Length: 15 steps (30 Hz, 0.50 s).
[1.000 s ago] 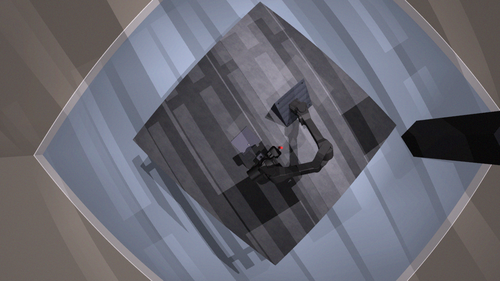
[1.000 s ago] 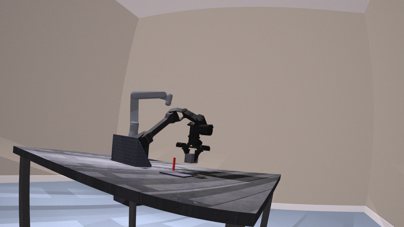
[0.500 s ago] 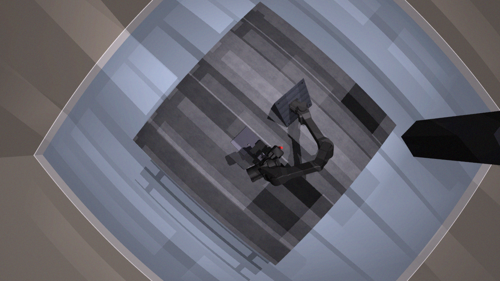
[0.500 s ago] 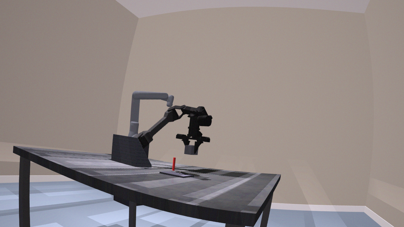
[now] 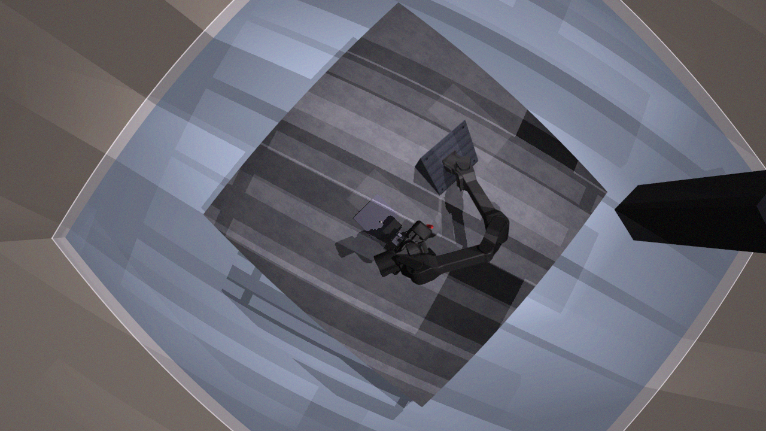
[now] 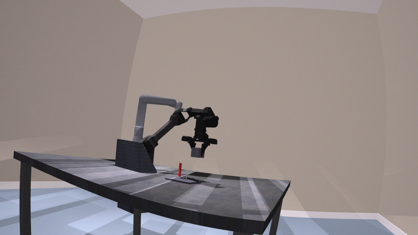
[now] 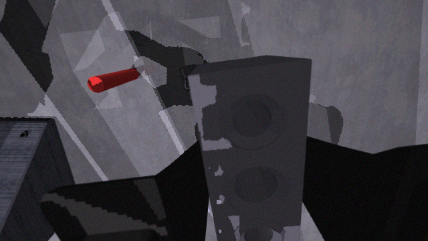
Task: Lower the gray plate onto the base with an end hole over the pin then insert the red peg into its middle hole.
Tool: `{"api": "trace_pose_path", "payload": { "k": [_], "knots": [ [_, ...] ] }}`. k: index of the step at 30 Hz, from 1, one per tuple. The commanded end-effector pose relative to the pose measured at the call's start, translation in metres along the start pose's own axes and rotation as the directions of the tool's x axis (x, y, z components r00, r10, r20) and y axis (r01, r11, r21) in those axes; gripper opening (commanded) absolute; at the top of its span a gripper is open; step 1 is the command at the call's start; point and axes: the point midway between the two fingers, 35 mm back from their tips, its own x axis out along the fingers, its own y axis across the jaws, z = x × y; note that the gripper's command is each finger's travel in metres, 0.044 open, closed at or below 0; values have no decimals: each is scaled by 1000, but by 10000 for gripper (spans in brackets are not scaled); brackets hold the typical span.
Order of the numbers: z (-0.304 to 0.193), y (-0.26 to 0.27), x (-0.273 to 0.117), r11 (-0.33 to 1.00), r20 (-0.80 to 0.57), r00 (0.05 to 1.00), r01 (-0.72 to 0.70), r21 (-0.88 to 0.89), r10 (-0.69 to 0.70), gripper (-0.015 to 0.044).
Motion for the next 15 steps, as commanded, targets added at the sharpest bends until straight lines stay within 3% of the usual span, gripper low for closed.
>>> {"api": "trace_pose_path", "payload": {
  "k": [1, 15],
  "knots": [
    [-15, -3, 5, 1000, -3, 1000, -1, -26, 1, 0],
    [-56, -10, 25, 991, -5, 1000, 0, -134, 0, 0]
  ]
}}
